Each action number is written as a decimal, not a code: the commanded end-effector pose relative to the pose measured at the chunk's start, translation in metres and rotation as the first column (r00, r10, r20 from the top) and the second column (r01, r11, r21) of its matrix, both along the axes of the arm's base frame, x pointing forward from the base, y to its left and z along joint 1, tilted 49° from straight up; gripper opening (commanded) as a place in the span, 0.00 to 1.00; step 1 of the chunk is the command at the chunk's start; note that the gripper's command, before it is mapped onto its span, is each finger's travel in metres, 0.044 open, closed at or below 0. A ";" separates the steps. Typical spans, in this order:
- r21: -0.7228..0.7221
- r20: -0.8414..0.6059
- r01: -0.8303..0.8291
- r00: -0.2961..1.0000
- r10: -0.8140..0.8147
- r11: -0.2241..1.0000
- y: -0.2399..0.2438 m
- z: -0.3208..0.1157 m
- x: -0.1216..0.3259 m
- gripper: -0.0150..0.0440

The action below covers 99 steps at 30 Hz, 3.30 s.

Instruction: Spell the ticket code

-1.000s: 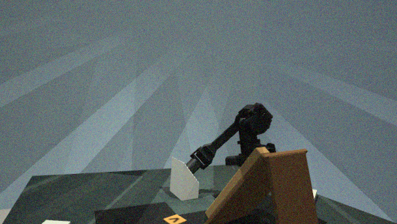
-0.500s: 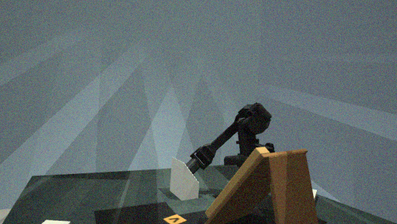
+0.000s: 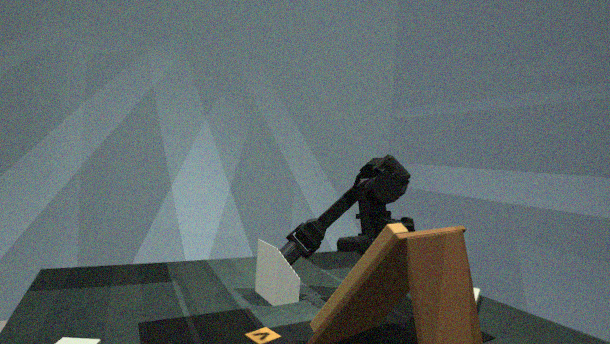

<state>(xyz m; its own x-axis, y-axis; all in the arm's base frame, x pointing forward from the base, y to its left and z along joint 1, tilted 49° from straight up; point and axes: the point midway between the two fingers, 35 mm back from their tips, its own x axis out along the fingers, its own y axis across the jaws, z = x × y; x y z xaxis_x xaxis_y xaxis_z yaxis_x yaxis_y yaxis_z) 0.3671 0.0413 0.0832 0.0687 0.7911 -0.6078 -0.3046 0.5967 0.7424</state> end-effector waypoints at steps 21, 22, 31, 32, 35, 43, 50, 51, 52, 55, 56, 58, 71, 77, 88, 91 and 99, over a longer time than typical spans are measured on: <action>-0.001 0.006 -0.003 1.000 0.003 1.000 -0.004 -0.003 0.000 0.25; -0.001 0.006 -0.003 1.000 0.003 1.000 -0.005 -0.002 -0.001 0.25; -0.001 0.005 -0.003 1.000 0.003 1.000 -0.013 0.001 -0.009 0.25; -0.001 0.005 -0.003 1.000 0.003 1.000 -0.015 0.002 -0.010 0.25; -0.002 0.005 -0.003 1.000 0.003 1.000 -0.018 0.003 -0.012 0.25; -0.002 0.004 -0.003 1.000 0.003 1.000 -0.024 0.005 -0.018 0.25; -0.011 0.172 -0.050 0.984 0.051 0.999 -0.035 0.022 -0.031 0.48; -0.024 0.246 -0.071 0.966 0.074 0.997 -0.041 0.030 -0.038 0.52; -0.044 0.327 -0.092 0.940 0.101 0.995 -0.046 0.037 -0.046 0.57; -0.112 0.531 -0.135 0.829 0.174 0.985 -0.057 0.057 -0.069 0.70; -0.135 0.591 -0.141 0.783 0.194 0.981 -0.059 0.064 -0.078 0.74; -0.189 0.699 -0.146 0.674 0.237 0.971 -0.062 0.077 -0.095 0.83; -0.525 0.851 0.042 0.048 0.523 0.850 -0.060 0.110 -0.162 1.00; -0.525 0.851 0.042 0.048 0.523 0.850 -0.060 0.110 -0.162 1.00; -0.525 0.851 0.042 0.048 0.523 0.850 -0.060 0.110 -0.162 1.00; -0.523 0.852 0.038 0.053 0.521 0.852 -0.061 0.109 -0.162 0.96; -0.426 0.844 -0.136 0.297 0.447 0.894 -0.090 0.061 -0.122 0.83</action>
<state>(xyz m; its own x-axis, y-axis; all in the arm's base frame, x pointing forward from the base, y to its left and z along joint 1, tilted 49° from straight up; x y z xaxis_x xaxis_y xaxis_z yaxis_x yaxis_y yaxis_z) 0.2305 -0.0392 0.1658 0.5481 0.7119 -0.4390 -0.8312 0.4049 -0.3811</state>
